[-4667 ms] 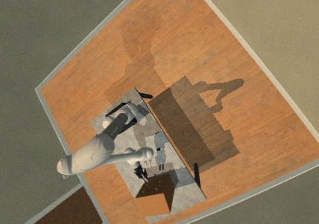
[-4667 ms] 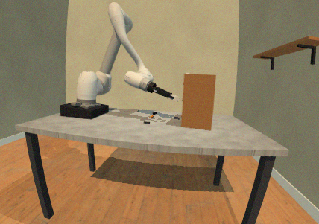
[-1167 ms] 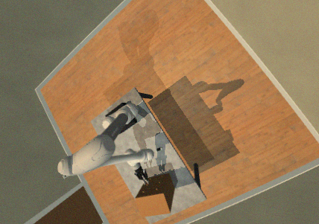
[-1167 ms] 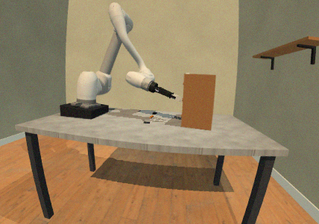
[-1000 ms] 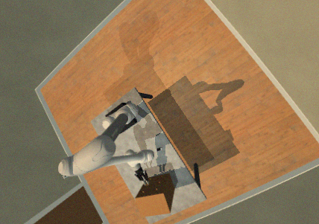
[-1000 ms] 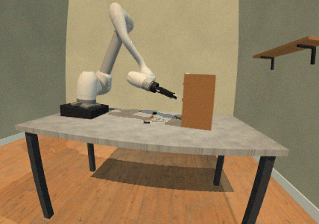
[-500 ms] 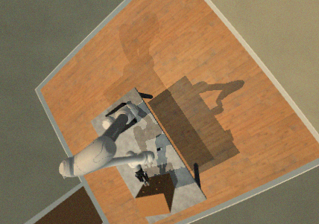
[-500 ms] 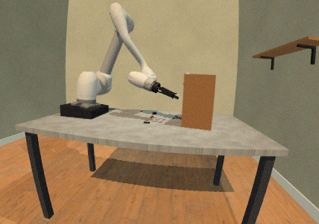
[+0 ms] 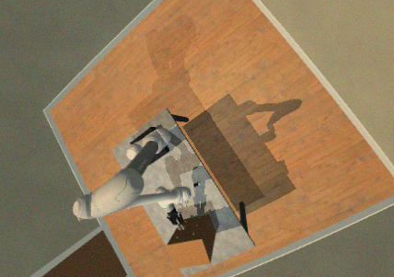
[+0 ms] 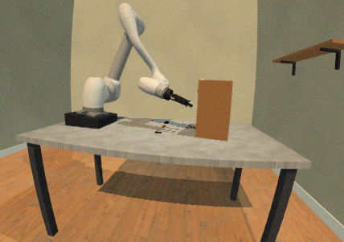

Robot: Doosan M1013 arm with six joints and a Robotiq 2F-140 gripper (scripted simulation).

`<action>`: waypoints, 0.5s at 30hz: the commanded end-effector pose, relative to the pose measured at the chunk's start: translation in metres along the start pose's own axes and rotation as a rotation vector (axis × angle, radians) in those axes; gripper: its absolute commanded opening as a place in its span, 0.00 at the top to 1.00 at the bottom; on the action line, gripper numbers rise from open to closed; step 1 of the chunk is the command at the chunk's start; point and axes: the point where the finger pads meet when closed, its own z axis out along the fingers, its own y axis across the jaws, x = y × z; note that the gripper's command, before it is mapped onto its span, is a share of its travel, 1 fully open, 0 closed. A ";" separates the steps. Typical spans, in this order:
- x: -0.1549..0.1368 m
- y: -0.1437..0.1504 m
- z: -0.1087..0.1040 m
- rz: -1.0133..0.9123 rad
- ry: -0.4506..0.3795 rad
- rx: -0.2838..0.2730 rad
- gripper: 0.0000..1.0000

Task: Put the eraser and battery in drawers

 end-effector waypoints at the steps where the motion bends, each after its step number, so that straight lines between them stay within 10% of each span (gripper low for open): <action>1: -0.001 0.002 0.002 -0.001 -0.003 -0.001 0.80; 15: -0.001 0.002 0.002 -0.001 -0.003 -0.001 0.92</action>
